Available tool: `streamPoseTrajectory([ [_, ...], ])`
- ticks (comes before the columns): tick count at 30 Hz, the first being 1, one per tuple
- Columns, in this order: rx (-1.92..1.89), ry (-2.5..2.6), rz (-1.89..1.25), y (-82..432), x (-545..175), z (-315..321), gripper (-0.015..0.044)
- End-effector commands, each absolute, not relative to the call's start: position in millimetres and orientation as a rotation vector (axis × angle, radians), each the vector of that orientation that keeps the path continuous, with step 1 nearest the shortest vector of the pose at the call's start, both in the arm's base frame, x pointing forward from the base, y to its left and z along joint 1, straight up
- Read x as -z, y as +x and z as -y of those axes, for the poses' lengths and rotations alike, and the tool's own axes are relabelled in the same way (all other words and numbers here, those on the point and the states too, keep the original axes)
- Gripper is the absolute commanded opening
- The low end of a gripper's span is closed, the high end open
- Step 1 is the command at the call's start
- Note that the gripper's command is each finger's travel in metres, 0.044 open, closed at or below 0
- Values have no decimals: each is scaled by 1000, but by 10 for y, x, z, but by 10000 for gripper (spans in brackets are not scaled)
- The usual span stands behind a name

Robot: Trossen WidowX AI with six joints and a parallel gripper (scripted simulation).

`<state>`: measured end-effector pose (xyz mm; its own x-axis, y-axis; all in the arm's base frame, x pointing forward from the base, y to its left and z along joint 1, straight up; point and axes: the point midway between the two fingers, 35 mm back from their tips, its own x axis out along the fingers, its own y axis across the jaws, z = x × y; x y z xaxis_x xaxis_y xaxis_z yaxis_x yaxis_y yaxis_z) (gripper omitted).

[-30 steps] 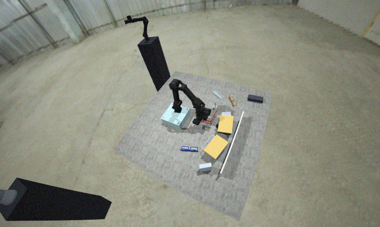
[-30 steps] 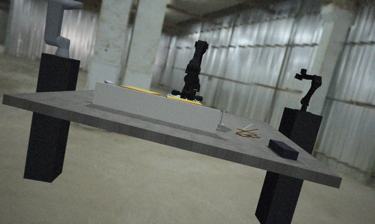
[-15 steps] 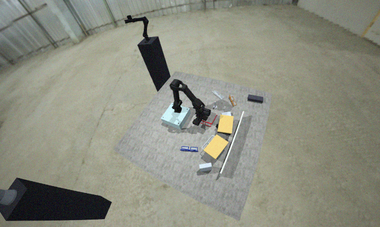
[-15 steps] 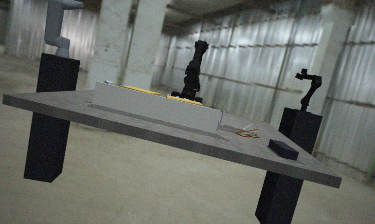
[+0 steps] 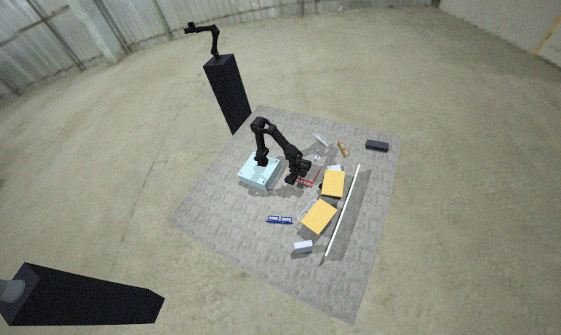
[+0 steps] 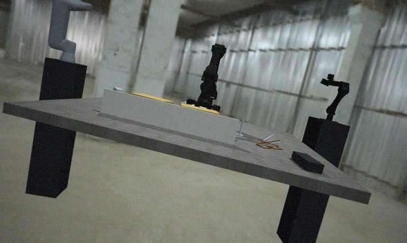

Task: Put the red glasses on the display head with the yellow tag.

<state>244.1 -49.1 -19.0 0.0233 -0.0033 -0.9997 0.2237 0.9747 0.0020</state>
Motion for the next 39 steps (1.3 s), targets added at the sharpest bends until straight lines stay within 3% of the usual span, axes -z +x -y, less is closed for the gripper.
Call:
streamPoseTrajectory([
  [1,180,179,-1541,2442,170,463,107],
  [21,179,176,-1541,2415,-357,517,107],
  [25,184,181,-1527,2454,-304,509,200],
  [34,167,164,-1542,2453,-343,468,200],
  [36,167,164,-1542,2453,-343,468,147],
  [39,167,164,-1542,2453,-343,468,140],
])
